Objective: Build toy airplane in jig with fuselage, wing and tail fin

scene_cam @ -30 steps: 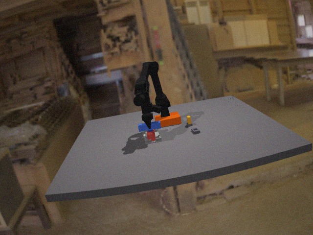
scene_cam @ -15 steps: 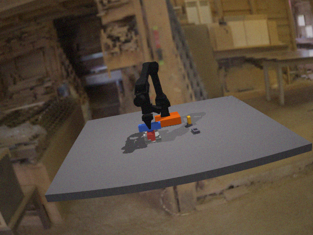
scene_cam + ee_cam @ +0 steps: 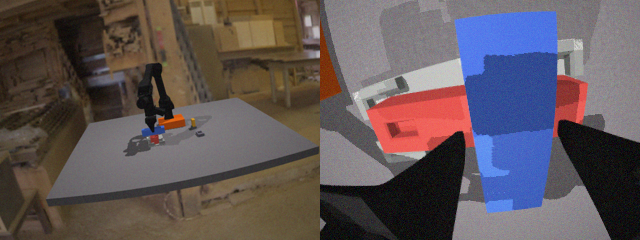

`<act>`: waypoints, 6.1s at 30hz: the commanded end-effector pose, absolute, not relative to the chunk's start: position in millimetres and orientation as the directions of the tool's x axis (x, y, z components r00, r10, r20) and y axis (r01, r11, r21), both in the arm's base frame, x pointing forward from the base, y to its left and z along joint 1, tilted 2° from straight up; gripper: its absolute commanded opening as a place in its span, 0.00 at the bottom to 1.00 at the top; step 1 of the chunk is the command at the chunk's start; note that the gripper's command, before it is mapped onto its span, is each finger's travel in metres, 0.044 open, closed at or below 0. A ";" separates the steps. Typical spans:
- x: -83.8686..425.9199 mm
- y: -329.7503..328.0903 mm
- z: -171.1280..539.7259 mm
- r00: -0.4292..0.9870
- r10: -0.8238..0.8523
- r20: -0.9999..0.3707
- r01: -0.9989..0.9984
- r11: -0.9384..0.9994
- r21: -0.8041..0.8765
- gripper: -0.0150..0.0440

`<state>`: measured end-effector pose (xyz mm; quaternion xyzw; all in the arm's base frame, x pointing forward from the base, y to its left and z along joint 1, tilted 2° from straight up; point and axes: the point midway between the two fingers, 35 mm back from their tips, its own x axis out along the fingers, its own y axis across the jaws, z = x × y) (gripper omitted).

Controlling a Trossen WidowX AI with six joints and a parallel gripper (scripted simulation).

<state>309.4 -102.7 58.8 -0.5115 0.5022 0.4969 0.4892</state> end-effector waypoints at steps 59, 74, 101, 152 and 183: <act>315.5 -101.1 137.9 0.002 -0.031 -1.000 -0.061 0.998 -0.031 1.00; 281.9 40.7 140.3 0.006 -0.033 -0.999 -0.079 0.996 -0.034 1.00; 177.0 147.0 76.5 -0.008 -0.011 -1.000 -0.061 0.998 -0.010 1.00; 176.1 145.9 8.4 -0.009 -0.011 -1.000 -0.061 0.998 -0.011 0.87; 180.2 150.1 32.1 -0.006 -0.029 -1.000 -0.089 0.996 -0.028 0.25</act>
